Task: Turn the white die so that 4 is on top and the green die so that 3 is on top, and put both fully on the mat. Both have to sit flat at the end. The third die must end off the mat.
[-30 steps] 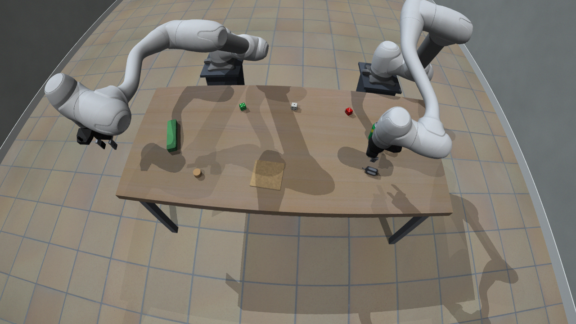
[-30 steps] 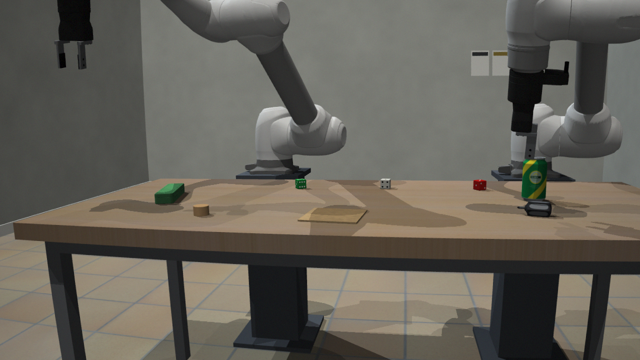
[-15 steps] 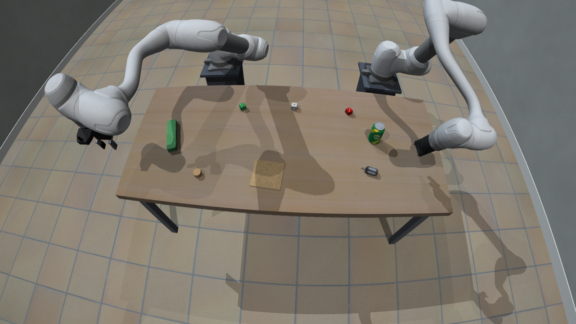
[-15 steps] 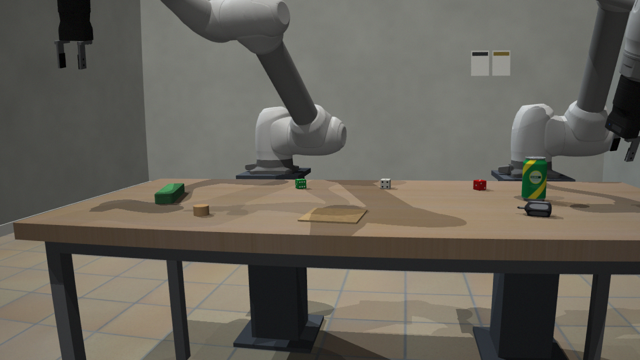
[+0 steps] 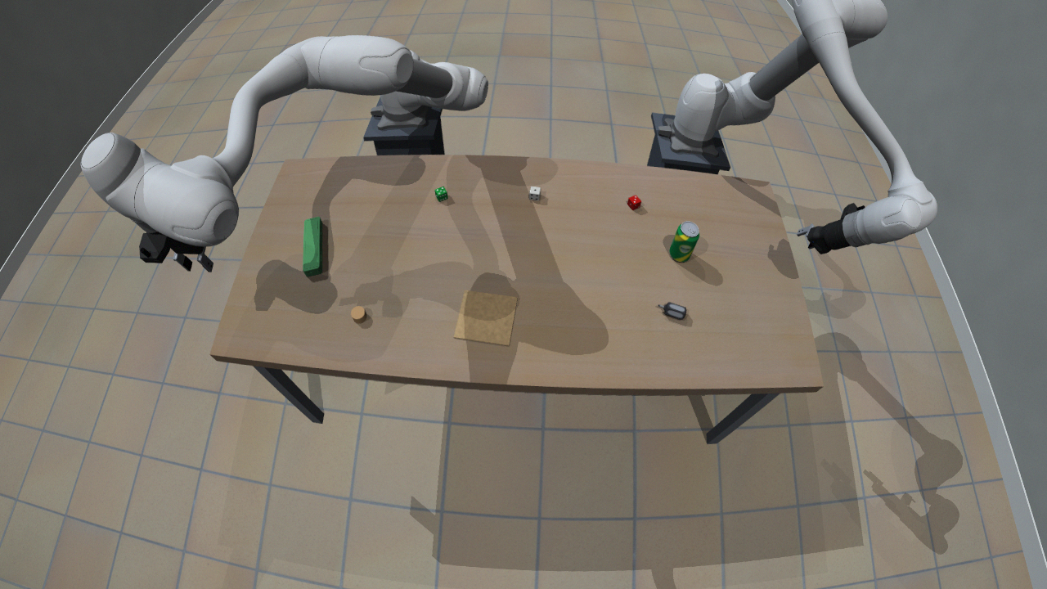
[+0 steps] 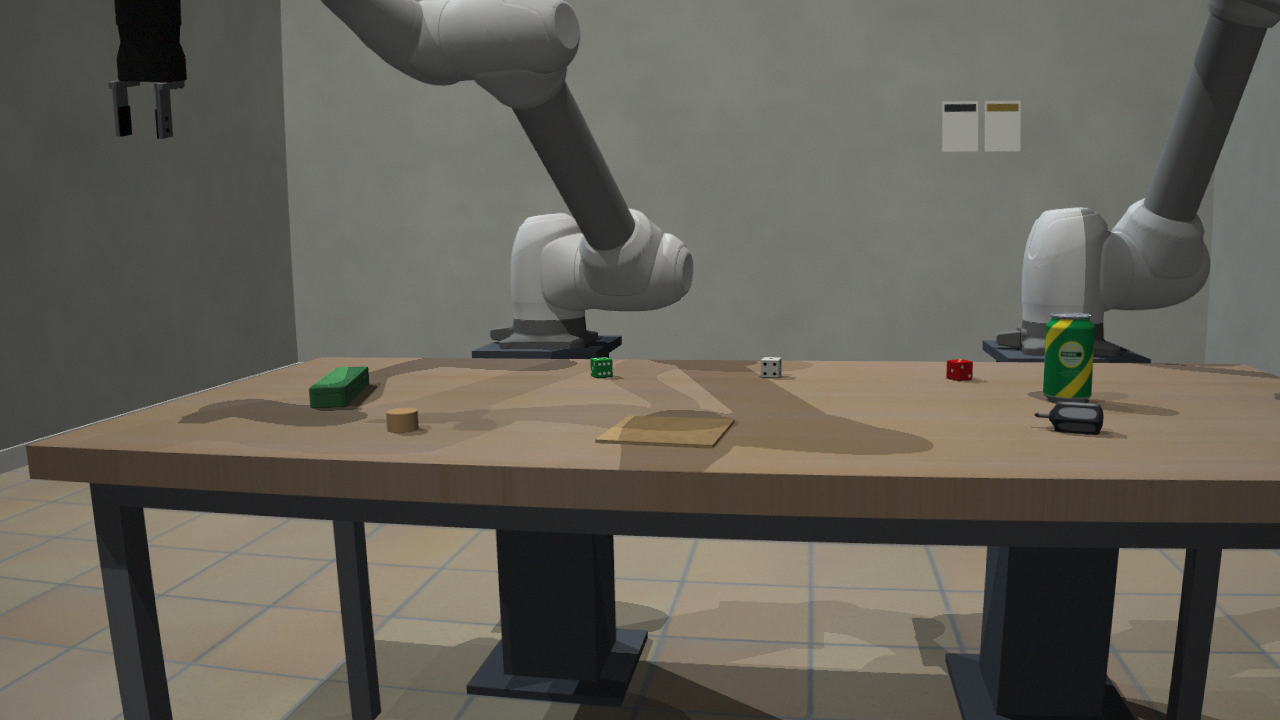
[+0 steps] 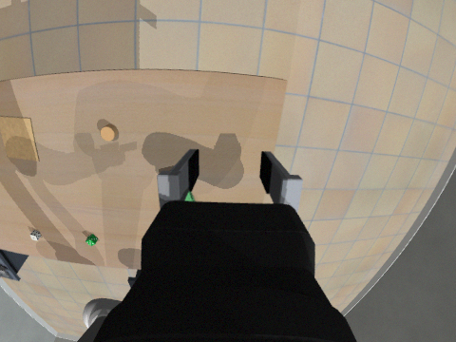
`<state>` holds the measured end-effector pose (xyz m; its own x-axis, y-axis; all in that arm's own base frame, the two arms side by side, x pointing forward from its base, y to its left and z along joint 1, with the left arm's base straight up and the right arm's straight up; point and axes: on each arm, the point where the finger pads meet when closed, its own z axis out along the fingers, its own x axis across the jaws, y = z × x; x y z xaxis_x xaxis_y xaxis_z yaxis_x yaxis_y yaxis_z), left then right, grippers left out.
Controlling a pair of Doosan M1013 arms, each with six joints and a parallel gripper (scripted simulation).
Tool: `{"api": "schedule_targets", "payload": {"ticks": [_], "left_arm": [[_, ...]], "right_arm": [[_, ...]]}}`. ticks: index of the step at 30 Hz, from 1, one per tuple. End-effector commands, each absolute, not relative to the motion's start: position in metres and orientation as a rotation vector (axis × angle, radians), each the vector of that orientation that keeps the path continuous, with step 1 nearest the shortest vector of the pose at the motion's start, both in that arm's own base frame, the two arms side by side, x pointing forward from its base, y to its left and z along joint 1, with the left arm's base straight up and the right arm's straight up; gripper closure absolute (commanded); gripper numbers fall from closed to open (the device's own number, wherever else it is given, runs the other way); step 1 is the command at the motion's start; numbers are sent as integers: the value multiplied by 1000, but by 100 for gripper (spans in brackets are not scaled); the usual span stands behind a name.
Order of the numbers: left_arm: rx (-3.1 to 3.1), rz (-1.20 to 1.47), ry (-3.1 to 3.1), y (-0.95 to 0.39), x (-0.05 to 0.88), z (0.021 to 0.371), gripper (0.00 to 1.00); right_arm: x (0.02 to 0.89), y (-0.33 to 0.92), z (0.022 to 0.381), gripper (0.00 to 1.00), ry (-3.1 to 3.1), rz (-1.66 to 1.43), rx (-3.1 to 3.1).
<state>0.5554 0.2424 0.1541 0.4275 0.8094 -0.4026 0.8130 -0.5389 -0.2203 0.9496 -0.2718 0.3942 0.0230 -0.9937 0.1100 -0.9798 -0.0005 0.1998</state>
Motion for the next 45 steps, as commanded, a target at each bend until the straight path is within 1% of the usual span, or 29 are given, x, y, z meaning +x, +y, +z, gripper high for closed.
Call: {"api": "schedule_targets", "payload": {"ticks": [1, 2, 3, 14, 17, 19, 20, 27, 34, 36, 45], "left_arm": [[2529, -773, 1702, 280, 517, 156, 0], [2529, -773, 1702, 280, 517, 156, 0], [2476, -786, 1773, 309, 484, 155, 0], [1878, -908, 2364, 384, 327, 155, 0], [1684, -942, 2495, 395, 280, 155, 0], [1684, -942, 2495, 395, 280, 155, 0], [1620, -953, 2534, 404, 243, 156, 0], [1179, -1025, 2745, 402, 154, 156, 0], [782, -1085, 2863, 387, 85, 157, 0], [782, -1085, 2863, 387, 85, 157, 0], [378, -1144, 2923, 362, 24, 158, 0]], "right_arm": [[949, -272, 396, 0, -2052, -90, 2077], [949, -272, 396, 0, -2052, -90, 2077], [949, -272, 396, 0, -2052, -90, 2077], [949, -272, 396, 0, -2052, -90, 2077], [949, -272, 396, 0, -2052, -90, 2077], [949, -272, 396, 0, -2052, -90, 2077], [949, -272, 396, 0, -2052, -90, 2077], [949, -272, 396, 0, -2052, -90, 2077], [949, -272, 396, 0, -2052, -90, 2077], [949, -272, 396, 0, -2052, -90, 2077], [949, -272, 396, 0, -2052, -90, 2077]]}}
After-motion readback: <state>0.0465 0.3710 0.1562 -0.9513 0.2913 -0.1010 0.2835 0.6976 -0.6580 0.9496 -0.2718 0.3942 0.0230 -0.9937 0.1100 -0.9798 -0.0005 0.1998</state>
